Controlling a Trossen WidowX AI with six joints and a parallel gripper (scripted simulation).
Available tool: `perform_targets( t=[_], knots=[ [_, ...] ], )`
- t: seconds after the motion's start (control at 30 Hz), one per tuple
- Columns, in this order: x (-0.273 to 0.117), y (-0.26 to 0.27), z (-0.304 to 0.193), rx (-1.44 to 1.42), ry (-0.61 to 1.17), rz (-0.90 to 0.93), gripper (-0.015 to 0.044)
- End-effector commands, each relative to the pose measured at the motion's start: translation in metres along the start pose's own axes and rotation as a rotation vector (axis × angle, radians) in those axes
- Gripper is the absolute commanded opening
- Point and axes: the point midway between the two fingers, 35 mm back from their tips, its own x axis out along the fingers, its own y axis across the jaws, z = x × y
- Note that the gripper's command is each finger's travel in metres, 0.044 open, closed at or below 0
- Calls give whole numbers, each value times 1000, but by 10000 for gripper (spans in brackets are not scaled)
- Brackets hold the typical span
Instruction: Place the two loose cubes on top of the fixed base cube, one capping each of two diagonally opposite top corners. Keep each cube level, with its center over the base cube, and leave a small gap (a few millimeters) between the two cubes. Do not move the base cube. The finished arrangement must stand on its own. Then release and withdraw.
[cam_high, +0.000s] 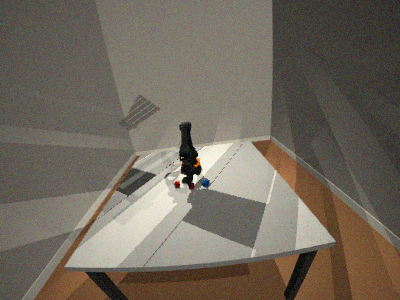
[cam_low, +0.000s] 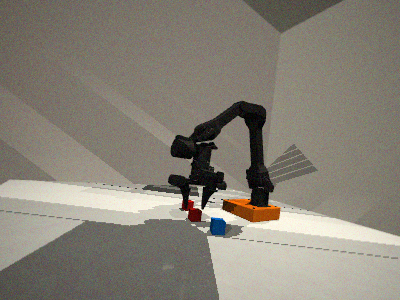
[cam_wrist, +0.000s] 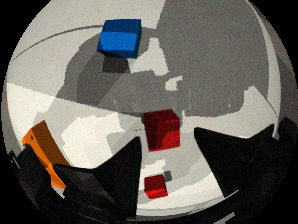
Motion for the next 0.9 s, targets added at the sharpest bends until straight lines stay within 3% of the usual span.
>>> perform_targets(
  t=[0.0, 0.23, 0.43, 0.87],
  knots=[
    [9, 4, 0, -6, -1, 14, 265],
    [18, 4, 0, -6, -1, 14, 265],
    [18, 4, 0, -6, -1, 14, 107],
    [-7, -1, 1, -6, -1, 14, 105]
  ],
)
